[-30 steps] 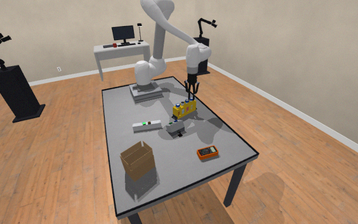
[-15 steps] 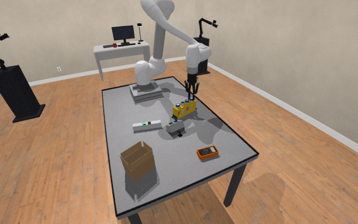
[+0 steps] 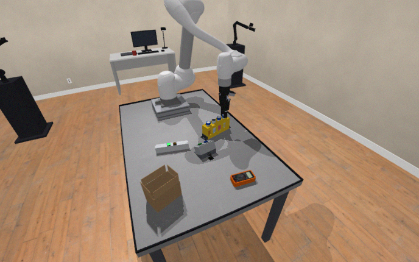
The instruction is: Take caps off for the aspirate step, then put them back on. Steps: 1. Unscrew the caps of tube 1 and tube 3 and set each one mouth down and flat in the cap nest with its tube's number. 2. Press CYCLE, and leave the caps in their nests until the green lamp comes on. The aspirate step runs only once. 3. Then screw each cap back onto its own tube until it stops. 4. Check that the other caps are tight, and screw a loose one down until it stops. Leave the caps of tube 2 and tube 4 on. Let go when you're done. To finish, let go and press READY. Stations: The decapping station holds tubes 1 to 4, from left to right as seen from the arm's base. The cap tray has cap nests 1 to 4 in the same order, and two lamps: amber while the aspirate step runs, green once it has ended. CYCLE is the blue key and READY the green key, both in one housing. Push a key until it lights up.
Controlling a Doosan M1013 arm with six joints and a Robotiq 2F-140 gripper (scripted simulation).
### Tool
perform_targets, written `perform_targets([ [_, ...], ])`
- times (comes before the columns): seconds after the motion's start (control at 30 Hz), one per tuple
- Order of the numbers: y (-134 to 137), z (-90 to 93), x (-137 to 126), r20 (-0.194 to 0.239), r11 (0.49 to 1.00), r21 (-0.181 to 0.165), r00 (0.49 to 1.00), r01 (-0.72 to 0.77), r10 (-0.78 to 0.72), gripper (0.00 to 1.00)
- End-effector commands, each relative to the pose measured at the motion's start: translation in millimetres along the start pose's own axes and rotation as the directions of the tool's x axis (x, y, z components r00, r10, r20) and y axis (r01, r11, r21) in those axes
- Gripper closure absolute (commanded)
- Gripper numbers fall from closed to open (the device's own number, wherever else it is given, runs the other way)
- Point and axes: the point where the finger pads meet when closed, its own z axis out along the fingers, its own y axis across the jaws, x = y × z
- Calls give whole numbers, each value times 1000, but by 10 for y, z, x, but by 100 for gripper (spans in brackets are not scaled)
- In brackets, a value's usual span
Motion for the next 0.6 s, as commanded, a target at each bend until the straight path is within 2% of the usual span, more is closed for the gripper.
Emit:
perform_targets([
  [0.0, 3, -6, 4, 19, 982, -11, 982, -190, 190, 70],
  [0.17, 3, -5, 4, 19, 982, -11, 982, -190, 190, 70],
  [0.2, 3, 0, 4, 19, 982, -11, 982, -190, 190, 59],
  [0.57, 3, 0, 4, 18, 982, -11, 982, -189, 190, 59],
])
